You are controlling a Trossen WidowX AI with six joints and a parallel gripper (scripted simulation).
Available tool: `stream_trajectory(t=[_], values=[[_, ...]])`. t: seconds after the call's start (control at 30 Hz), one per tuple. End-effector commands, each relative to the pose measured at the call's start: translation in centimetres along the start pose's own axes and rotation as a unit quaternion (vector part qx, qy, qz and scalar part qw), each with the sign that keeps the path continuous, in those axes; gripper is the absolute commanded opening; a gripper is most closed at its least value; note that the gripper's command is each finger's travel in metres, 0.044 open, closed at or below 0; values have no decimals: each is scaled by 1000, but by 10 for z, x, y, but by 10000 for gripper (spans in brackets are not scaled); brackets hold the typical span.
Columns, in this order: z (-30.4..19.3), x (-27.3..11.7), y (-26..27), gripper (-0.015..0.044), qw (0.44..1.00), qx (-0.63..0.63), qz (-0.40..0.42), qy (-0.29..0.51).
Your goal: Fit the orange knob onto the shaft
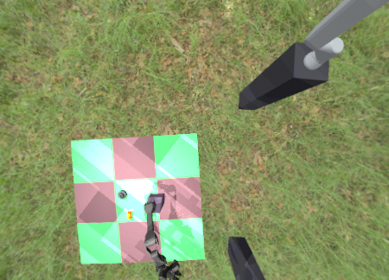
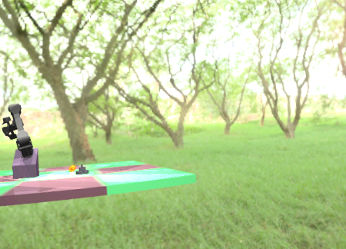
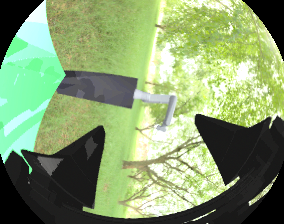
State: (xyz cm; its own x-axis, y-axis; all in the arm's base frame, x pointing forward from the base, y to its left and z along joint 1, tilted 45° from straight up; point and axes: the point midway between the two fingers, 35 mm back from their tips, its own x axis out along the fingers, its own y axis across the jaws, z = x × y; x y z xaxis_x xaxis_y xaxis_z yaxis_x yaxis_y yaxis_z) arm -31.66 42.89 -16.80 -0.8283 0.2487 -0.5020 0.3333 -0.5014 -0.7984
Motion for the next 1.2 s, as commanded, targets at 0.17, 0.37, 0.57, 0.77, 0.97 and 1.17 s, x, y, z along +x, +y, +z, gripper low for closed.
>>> stream_trajectory(t=[0.17,0.37,0.57,0.77,0.97,1.17], values=[[-128,-110,80,440,915,313,92,237],[-163,-211,147,440,786,491,128,354],[-166,-302,208,440,622,611,168,460],[-127,-412,269,440,396,701,220,552],[-53,-515,307,440,165,725,286,604],[3,-576,318,440,36,710,336,618]])
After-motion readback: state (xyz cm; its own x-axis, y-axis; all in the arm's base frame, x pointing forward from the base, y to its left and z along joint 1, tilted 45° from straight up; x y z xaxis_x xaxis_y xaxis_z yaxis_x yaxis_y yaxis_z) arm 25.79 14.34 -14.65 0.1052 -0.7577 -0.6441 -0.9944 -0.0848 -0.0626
